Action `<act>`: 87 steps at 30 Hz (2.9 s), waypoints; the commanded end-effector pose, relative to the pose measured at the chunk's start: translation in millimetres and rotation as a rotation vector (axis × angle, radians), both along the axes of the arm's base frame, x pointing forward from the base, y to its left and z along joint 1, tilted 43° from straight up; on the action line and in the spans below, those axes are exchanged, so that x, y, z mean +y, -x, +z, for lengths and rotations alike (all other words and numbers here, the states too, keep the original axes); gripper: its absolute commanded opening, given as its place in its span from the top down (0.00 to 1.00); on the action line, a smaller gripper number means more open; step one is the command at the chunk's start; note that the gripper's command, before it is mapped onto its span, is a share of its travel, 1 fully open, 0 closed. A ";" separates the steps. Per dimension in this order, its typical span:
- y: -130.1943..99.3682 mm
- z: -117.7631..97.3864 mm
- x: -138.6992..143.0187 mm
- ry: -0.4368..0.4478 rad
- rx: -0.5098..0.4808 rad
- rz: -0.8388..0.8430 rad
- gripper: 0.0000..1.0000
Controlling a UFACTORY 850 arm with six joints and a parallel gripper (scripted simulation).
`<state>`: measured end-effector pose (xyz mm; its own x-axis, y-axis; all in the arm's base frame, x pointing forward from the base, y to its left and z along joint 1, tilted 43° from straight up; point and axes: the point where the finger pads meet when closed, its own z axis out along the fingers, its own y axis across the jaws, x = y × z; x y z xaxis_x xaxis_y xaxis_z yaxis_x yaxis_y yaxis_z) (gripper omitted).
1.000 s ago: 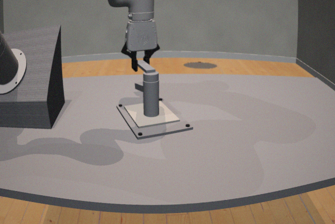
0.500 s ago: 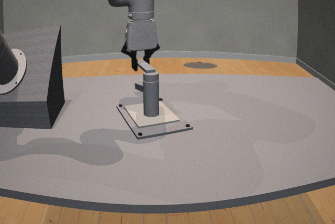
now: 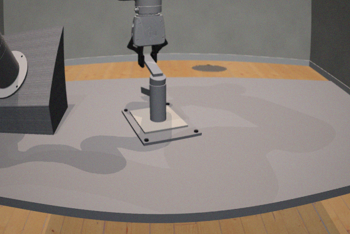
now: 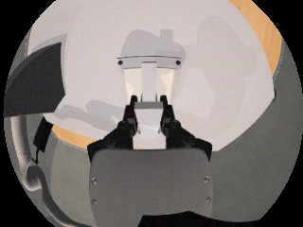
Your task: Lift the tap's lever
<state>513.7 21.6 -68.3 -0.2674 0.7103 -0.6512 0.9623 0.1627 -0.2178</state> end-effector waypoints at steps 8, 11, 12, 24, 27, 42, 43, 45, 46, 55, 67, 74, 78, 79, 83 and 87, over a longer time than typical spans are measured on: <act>-3.0 13.3 4.6 0.000 -0.001 0.000 1.00; -3.1 14.0 4.7 0.000 -0.001 0.000 1.00; -3.1 14.0 4.7 0.000 -0.001 0.000 1.00; -3.3 15.1 5.0 0.000 -0.001 0.000 1.00; -3.5 16.1 5.2 0.000 -0.001 0.000 1.00; -3.5 16.1 5.2 0.000 -0.001 0.000 0.32; -3.5 16.1 5.2 0.000 -0.001 0.000 0.32; -3.5 16.1 5.2 0.000 -0.001 0.000 0.32; -3.5 16.1 5.2 0.000 -0.001 0.000 0.32; -3.5 16.1 5.2 0.000 -0.001 0.000 0.32; -3.5 16.1 5.2 0.000 -0.001 0.000 0.32; -3.5 16.1 5.2 0.000 -0.001 0.000 0.32; -3.5 16.1 5.2 0.000 -0.001 0.000 0.32; -3.5 16.1 5.2 0.000 -0.001 0.000 0.32; -3.5 16.4 5.5 0.000 -0.001 0.000 0.32; -3.7 18.2 7.1 0.000 -0.001 0.000 0.32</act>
<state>516.5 26.8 -51.9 -0.2674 0.7099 -0.6516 0.9623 0.1623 -0.2181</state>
